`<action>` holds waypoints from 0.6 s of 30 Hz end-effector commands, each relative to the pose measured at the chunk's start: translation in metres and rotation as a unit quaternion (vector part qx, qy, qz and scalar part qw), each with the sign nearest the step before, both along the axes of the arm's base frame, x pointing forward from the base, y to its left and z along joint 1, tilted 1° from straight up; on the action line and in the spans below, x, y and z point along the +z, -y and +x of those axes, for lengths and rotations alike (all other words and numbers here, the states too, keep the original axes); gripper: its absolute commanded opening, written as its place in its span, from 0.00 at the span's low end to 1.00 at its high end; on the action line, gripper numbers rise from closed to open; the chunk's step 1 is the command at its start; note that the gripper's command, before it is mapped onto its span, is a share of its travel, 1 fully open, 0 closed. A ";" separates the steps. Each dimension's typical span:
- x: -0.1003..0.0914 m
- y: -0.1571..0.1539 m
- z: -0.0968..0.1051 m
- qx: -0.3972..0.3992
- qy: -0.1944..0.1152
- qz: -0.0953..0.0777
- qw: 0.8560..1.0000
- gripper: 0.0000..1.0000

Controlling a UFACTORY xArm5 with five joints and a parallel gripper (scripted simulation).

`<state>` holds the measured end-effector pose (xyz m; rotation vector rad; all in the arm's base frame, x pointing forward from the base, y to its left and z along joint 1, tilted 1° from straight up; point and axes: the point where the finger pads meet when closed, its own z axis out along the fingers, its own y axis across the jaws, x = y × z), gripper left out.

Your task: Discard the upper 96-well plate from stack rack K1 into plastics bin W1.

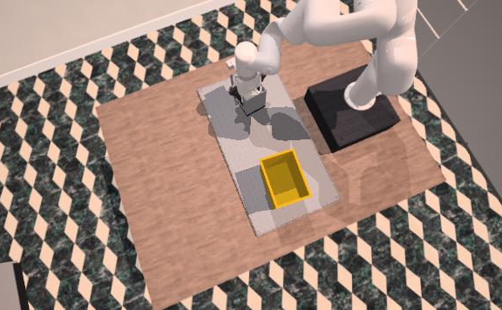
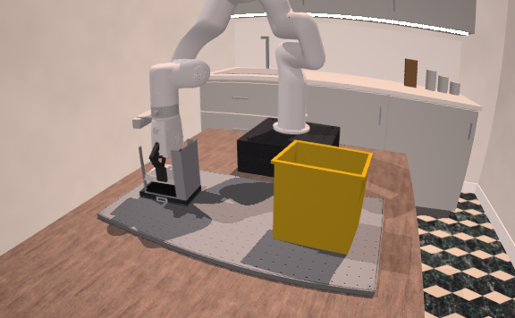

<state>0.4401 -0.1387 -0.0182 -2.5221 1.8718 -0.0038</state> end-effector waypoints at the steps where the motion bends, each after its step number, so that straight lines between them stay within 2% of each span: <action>1: 0.004 0.001 0.002 0.000 0.002 -0.001 1.000 0.00; 18: 0.029 0.001 0.001 0.000 0.002 -0.001 1.000 0.00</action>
